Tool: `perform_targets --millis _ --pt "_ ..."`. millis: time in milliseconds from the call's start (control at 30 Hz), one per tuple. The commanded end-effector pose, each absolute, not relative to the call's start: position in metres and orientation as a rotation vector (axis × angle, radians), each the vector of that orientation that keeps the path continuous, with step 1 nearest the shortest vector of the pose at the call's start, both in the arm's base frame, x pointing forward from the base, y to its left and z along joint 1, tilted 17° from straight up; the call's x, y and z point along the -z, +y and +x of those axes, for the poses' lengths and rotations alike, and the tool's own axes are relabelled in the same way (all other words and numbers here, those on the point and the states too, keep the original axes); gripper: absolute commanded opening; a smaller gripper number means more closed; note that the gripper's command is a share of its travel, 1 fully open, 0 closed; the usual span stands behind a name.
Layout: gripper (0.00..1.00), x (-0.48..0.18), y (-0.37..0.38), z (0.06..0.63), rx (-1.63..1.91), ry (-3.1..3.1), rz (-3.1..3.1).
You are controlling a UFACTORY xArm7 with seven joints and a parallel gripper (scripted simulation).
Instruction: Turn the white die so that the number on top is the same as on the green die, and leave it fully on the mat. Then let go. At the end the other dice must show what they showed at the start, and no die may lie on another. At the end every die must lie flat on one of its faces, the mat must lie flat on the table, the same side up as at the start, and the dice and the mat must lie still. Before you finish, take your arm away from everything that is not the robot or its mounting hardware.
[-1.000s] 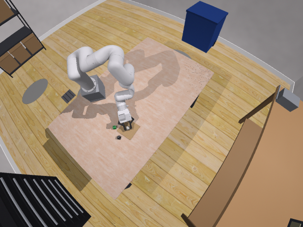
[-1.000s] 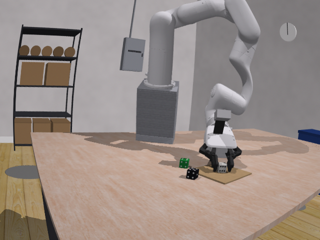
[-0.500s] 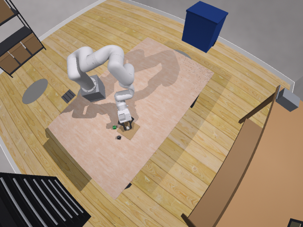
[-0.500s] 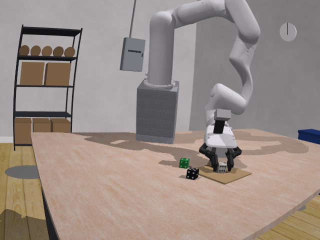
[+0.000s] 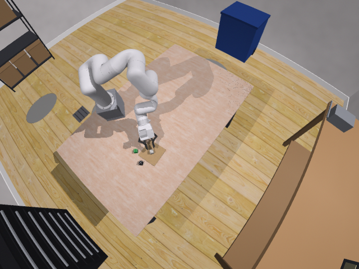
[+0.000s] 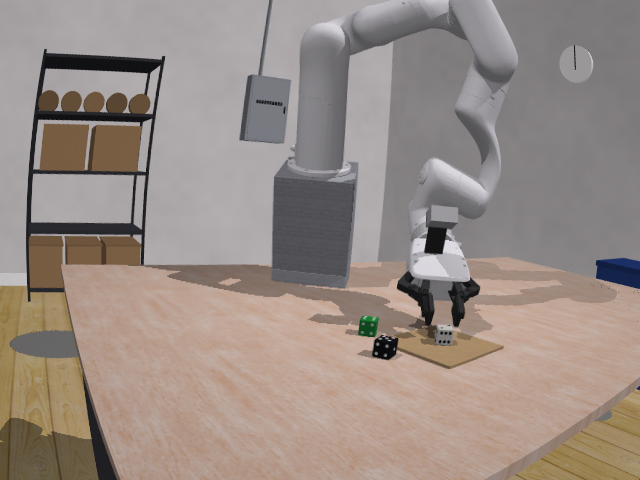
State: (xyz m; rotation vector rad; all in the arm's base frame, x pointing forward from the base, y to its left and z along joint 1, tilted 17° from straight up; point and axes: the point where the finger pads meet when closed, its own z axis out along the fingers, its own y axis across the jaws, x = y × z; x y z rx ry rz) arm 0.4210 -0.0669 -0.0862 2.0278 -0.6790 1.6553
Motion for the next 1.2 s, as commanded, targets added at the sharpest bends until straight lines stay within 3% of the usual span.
perform_targets --millis 0,367,1167 --pt "0.42 0.083 -0.059 0.412 -1.657 -0.681 2.027" --pt "0.42 0.079 -0.059 0.413 -1.624 -0.694 2.060" --pt "0.42 0.028 -0.065 0.421 -1.081 -0.848 2.520"
